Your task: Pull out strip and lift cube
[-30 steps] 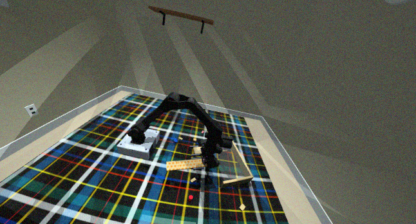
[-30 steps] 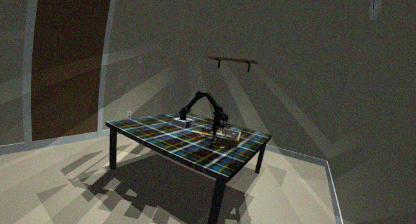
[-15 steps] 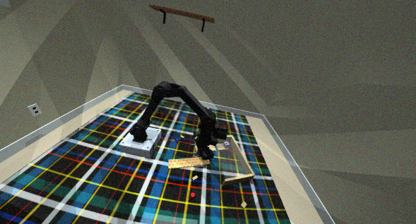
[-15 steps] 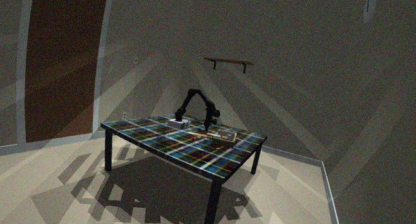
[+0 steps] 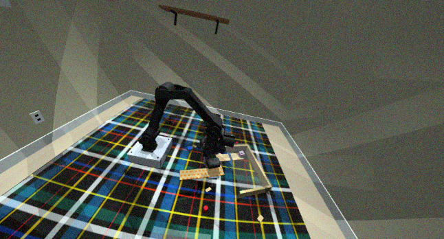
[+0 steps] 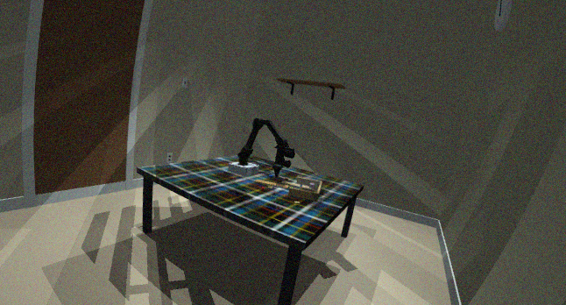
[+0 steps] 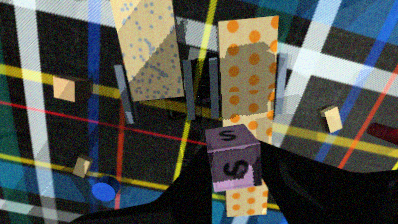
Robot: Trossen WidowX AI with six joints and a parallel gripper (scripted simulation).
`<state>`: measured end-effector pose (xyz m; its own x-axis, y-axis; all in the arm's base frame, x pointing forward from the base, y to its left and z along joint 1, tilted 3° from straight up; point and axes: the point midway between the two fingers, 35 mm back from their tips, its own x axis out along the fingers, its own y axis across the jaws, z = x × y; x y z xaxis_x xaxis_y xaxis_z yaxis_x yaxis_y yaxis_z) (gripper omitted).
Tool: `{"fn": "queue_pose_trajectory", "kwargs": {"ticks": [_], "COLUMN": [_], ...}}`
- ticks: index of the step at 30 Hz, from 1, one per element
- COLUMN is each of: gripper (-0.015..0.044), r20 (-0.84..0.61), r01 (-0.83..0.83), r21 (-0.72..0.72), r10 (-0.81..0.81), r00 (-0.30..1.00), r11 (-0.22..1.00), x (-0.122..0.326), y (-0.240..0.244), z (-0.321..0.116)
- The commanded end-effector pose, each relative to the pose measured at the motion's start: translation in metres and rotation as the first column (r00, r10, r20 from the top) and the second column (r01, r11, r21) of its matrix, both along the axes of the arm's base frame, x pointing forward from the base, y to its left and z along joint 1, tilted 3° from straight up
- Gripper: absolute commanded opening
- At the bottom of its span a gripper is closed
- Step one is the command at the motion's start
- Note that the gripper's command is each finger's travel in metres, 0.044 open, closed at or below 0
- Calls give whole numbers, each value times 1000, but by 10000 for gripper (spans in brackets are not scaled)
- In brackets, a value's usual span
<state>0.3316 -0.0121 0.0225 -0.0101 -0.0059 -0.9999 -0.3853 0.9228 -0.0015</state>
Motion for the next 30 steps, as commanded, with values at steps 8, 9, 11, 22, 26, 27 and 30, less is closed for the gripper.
{"fn": "queue_pose_trajectory", "kwargs": {"ticks": [8,9,11,22,26,27,30], "gripper": [0,0,0,0,0,0,0], "r20": [-3,-3,-2,-3,-3,-3,-3], "r01": [5,5,6,5,5,5,5], "r21": [5,5,5,5,5,5,5], "r10": [-5,-5,-6,-5,-5,-5,-5], "r00": [1000,1000,1000,1000,1000,1000,1000], "r11": [1000,1000,1000,1000,1000,1000,1000], "x": [-25,-25,-25,-25,-25,-25,-25], "y": [1,1,1,1,1,1,1], "z": [2,7,20,35,35,35,35]}}
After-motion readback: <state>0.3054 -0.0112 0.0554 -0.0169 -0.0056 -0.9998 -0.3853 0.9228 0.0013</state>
